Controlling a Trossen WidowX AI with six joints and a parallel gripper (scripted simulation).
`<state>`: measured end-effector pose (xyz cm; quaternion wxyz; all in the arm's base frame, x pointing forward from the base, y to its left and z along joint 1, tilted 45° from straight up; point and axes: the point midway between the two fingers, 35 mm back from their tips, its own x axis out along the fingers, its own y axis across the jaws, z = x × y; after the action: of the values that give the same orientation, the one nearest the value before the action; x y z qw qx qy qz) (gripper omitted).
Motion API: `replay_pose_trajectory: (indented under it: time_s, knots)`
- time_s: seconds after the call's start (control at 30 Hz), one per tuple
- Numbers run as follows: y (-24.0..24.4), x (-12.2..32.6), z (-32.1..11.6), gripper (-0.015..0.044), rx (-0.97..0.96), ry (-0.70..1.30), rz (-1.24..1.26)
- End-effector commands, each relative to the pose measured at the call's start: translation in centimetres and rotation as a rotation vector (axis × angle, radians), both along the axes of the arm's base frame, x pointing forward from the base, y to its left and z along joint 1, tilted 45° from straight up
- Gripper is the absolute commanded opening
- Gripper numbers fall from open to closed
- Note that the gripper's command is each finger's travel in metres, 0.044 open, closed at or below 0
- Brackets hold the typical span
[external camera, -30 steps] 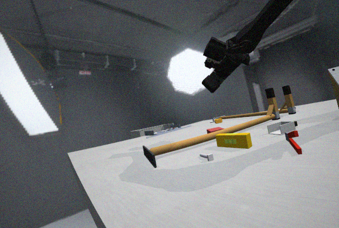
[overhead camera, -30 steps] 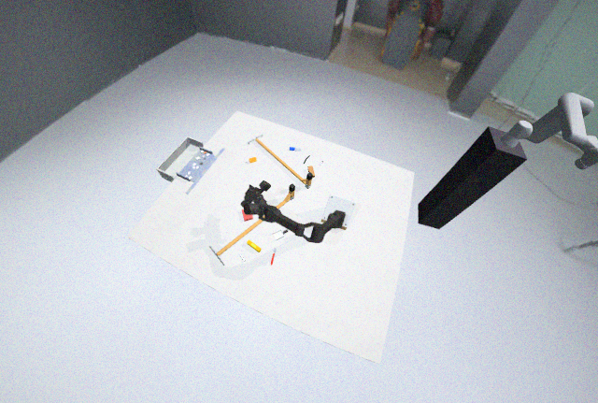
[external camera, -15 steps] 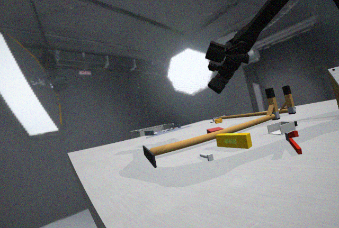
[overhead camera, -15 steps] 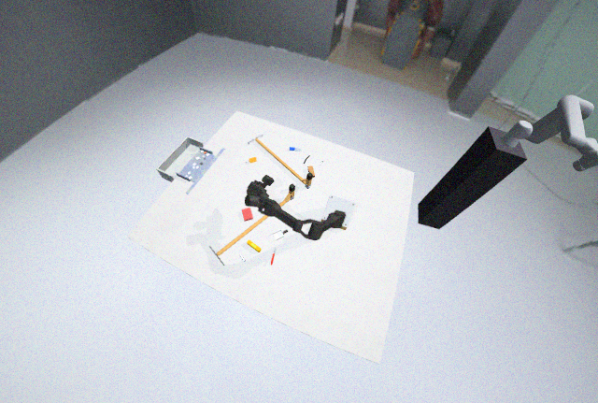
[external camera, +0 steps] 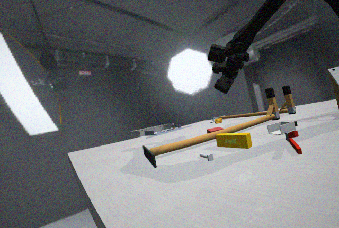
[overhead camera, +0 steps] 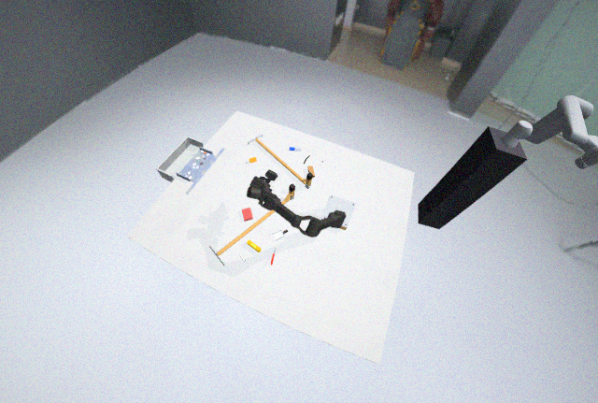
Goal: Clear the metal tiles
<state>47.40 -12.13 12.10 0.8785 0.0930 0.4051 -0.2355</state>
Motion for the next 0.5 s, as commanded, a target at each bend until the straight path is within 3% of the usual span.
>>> replay_pose_trajectory:
  time_s: [0.0, 0.47]
  knots:
    - [-0.6, -0.4, -1.0, 0.0000, 0.014, 0.048, 0.018]
    - [-2.5, -2.2, -3.6, 0.0000, 0.071, 0.179, 0.050]
